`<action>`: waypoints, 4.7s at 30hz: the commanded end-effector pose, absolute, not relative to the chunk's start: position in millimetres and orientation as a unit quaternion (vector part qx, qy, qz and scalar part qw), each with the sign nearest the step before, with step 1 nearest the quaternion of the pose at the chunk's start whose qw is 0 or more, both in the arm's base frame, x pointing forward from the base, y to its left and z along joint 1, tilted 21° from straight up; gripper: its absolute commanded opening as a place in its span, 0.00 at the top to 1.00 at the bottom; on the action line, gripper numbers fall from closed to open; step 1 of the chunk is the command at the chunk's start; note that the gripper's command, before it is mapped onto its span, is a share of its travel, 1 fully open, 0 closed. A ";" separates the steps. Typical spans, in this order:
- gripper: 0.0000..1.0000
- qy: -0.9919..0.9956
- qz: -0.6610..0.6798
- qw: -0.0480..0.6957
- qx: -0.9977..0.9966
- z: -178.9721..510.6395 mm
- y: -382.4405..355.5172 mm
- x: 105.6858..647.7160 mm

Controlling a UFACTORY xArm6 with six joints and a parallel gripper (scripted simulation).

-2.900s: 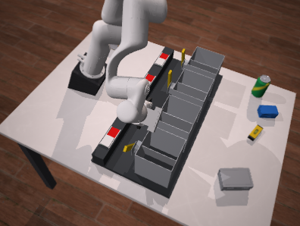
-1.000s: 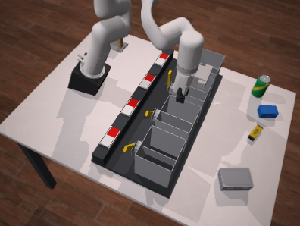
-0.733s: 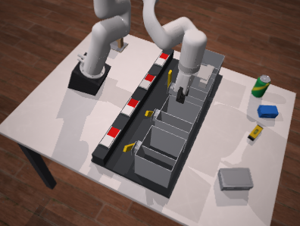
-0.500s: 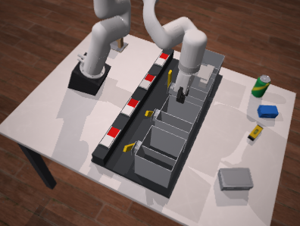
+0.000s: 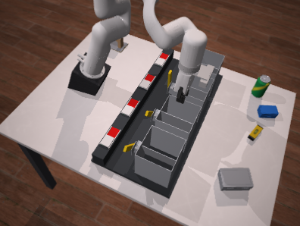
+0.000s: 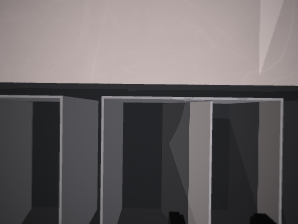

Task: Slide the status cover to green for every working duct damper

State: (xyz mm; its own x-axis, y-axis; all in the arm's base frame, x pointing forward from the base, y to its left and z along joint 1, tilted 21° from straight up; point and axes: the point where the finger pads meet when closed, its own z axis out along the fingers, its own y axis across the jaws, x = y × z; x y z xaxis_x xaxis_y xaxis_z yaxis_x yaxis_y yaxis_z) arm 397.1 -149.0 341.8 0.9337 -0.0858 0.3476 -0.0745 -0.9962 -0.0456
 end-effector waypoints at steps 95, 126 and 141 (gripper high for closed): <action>0.61 0.041 -0.179 0.015 -0.983 343.7 -149.3 397.5; 0.61 0.041 -0.179 0.015 -0.983 351.8 35.1 411.2; 0.61 0.041 -0.179 0.015 -0.983 351.8 35.1 411.2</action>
